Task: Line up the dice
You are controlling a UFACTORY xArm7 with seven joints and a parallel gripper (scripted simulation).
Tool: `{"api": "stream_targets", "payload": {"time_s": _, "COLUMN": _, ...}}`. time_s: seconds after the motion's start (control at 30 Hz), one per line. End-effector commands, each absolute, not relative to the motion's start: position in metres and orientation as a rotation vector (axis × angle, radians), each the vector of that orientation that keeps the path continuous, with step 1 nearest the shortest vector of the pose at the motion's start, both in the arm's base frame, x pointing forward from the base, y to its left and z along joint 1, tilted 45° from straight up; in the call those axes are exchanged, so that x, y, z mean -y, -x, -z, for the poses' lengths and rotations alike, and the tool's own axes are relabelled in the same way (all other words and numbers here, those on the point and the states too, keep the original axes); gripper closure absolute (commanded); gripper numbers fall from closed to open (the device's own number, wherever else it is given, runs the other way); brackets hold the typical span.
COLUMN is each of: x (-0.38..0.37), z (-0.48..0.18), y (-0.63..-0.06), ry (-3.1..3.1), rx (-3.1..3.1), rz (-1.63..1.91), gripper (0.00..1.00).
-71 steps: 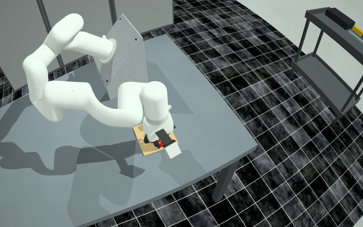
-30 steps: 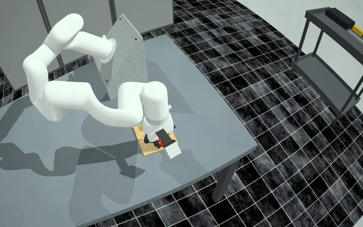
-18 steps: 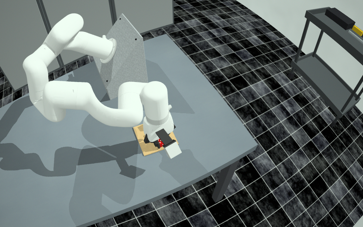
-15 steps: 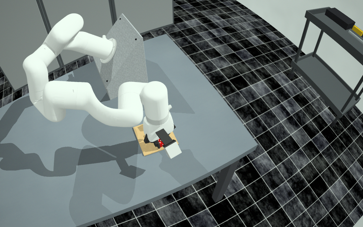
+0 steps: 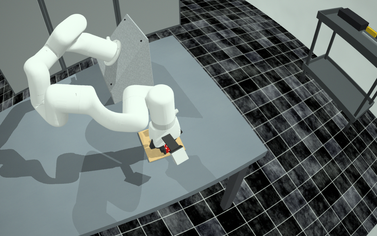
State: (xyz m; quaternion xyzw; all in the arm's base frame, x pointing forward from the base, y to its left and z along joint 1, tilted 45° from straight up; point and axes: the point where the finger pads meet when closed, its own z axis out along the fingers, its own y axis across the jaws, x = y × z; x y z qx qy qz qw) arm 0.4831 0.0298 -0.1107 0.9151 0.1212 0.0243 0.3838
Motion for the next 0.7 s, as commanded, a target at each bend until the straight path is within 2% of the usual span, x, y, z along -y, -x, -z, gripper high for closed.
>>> {"api": "stream_targets", "payload": {"time_s": 0.0, "x": -0.0324, "z": 0.1098, "y": -0.4839, "ry": -2.335, "rx": -0.312, "rz": -0.067, "gripper": 0.79}}
{"api": "stream_targets", "payload": {"time_s": 0.67, "x": -0.0304, "z": 0.1118, "y": -0.4843, "ry": -2.335, "rx": -0.312, "rz": -0.067, "gripper": 0.79}}
